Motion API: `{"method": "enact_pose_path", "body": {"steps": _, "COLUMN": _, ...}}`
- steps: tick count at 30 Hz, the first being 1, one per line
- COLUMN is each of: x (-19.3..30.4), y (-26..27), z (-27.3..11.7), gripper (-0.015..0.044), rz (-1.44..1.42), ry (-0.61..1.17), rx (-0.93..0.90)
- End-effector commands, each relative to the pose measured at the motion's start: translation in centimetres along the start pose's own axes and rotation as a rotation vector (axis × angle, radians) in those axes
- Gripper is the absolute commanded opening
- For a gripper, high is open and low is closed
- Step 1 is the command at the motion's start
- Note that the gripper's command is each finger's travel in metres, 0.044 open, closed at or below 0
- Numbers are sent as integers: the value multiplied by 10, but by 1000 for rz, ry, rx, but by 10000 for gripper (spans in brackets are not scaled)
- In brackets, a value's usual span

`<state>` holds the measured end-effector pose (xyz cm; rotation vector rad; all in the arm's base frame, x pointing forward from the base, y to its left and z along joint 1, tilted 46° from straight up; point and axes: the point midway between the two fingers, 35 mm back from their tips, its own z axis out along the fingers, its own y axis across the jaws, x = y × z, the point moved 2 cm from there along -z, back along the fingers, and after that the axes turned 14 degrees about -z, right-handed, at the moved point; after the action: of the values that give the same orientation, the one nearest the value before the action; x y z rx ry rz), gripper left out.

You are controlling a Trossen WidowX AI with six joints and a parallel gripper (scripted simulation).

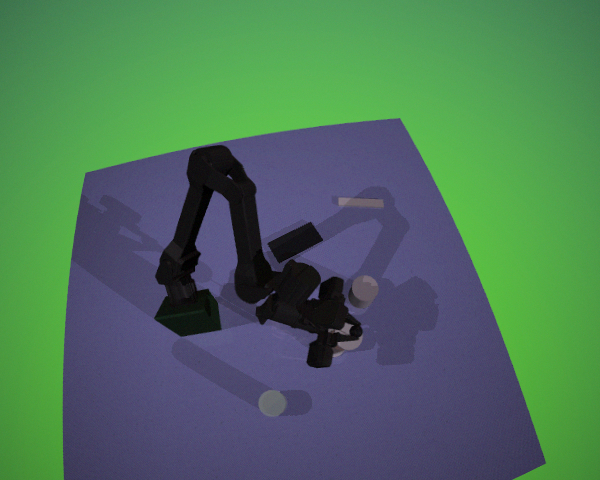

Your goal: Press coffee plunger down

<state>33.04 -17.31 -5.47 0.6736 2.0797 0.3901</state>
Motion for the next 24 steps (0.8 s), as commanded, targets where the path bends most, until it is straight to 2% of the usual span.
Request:
{"method": "enact_pose_path", "body": {"steps": 1, "x": 17, "y": 5, "z": 7, "gripper": 113, "rz": 23, "ry": 58, "rx": -17}}
{"method": "enact_pose_path", "body": {"steps": 24, "x": 13, "y": 3, "z": 12, "gripper": 113, "rz": 22, "ry": 58, "rx": -18}}
